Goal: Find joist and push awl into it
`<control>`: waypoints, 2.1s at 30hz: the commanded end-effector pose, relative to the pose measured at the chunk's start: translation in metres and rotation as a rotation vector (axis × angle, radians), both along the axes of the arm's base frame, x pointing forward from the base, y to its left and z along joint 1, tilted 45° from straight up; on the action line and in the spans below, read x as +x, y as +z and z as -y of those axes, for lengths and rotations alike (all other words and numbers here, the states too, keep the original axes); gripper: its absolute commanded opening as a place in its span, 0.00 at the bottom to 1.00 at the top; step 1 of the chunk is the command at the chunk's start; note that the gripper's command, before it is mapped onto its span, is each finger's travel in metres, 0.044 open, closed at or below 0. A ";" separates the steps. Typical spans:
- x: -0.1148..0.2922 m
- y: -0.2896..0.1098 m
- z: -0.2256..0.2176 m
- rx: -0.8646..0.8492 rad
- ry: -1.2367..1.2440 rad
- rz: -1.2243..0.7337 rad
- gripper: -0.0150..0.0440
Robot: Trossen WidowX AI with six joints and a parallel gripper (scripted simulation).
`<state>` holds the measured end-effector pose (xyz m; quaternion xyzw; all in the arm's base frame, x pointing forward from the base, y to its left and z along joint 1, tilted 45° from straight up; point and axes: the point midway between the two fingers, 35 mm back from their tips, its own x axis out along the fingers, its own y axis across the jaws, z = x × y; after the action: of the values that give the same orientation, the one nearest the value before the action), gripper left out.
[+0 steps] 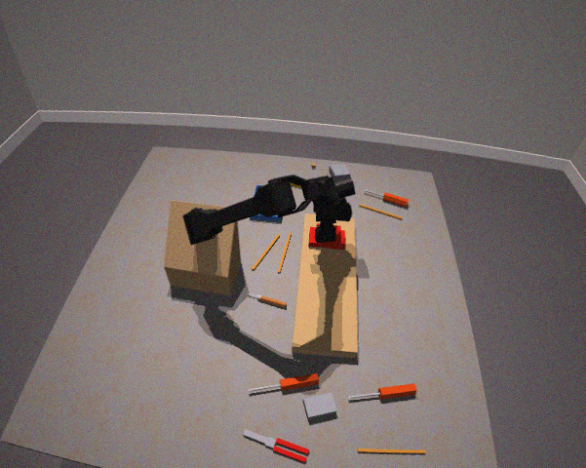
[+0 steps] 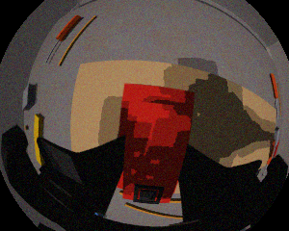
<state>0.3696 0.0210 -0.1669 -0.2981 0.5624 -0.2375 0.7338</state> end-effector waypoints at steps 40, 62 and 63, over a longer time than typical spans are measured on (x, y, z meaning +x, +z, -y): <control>0.001 -0.038 -0.040 0.004 0.001 0.001 0.25; 0.000 -0.026 -0.027 0.007 0.000 0.000 0.25; 0.000 -0.025 -0.026 0.007 0.000 0.000 0.25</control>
<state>0.3685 0.0534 -0.1971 -0.2948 0.5636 -0.2327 0.7357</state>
